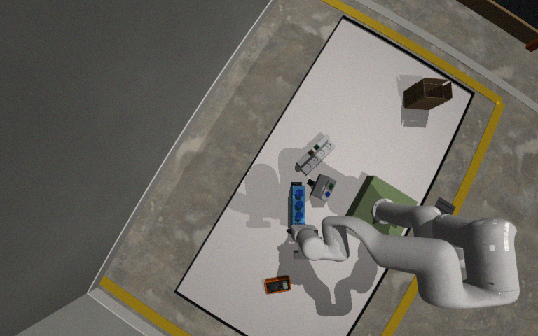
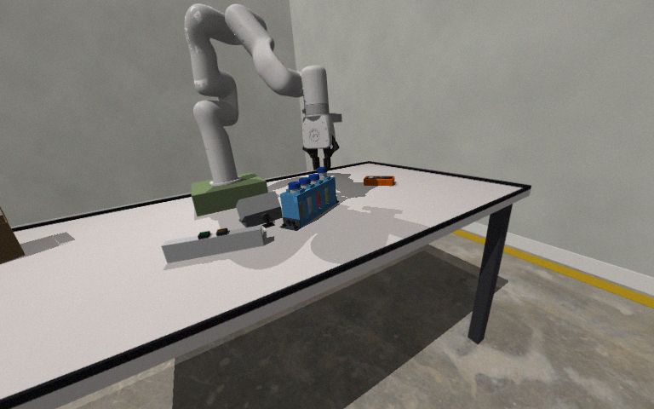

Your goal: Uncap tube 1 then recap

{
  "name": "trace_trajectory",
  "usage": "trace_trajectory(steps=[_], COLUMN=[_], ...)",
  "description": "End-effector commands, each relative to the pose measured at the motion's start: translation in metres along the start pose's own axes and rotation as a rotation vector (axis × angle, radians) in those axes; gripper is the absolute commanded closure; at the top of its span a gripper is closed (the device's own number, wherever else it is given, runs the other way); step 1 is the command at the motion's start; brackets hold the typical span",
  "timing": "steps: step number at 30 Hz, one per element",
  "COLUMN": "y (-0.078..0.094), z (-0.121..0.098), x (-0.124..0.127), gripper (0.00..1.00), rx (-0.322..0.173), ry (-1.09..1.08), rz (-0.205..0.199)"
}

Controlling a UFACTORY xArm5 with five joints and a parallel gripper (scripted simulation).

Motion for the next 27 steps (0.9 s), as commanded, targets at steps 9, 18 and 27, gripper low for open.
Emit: trace_trajectory(steps=[9,18,27], y=[-0.027,-0.027,-0.027], z=[0.001,-0.04,-0.073], x=[0.001,-0.017,-0.031], gripper=[1.0,1.0,1.0], rx=[-0.005,-0.005,-0.005], ry=[0.0,-0.416,-0.744], rz=[-0.002,-0.001,0.001])
Point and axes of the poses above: the point where the finger pads meet when closed, its own y axis out along the fingers, its own x axis across the jaws, z = x × y, the point moved 10 cm from there along -y, back along the fingers, and after that the axes turned 12 degrees about -y, right-handed, at the moved point
